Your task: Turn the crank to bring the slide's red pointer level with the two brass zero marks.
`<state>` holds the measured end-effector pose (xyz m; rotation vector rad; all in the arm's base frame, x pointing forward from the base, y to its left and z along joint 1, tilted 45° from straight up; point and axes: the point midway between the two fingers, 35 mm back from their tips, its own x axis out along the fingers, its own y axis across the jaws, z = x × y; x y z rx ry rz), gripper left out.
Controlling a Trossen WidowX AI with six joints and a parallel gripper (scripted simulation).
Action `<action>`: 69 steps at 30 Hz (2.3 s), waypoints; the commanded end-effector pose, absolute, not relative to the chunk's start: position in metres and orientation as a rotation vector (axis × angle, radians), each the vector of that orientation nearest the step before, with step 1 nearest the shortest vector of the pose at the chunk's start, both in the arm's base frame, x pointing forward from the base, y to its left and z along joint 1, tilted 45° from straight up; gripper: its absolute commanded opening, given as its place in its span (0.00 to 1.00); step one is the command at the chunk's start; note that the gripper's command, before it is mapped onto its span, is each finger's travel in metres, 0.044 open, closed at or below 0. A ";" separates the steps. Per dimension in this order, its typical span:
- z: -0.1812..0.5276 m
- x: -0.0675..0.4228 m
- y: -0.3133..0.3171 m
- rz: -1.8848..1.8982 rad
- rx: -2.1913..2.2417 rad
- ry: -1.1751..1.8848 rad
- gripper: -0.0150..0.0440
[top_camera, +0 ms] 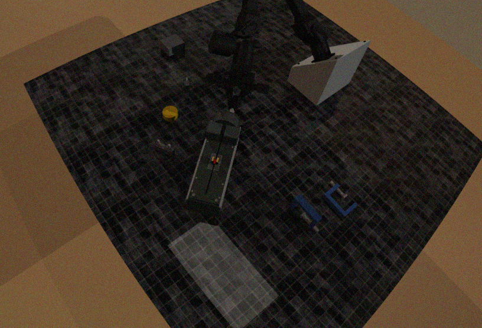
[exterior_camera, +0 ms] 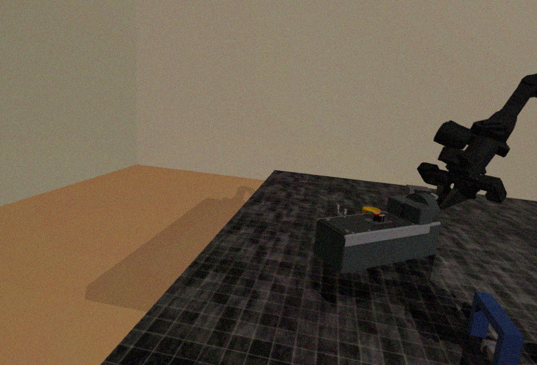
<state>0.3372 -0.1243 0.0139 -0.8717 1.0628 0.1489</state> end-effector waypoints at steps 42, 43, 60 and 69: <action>0.022 0.343 -0.131 0.131 -0.882 1.046 0.25; 0.022 0.343 -0.131 0.130 -0.882 1.046 0.25; 0.023 0.344 -0.132 0.130 -0.882 1.045 0.25; 0.023 0.344 -0.133 0.130 -0.882 1.045 0.25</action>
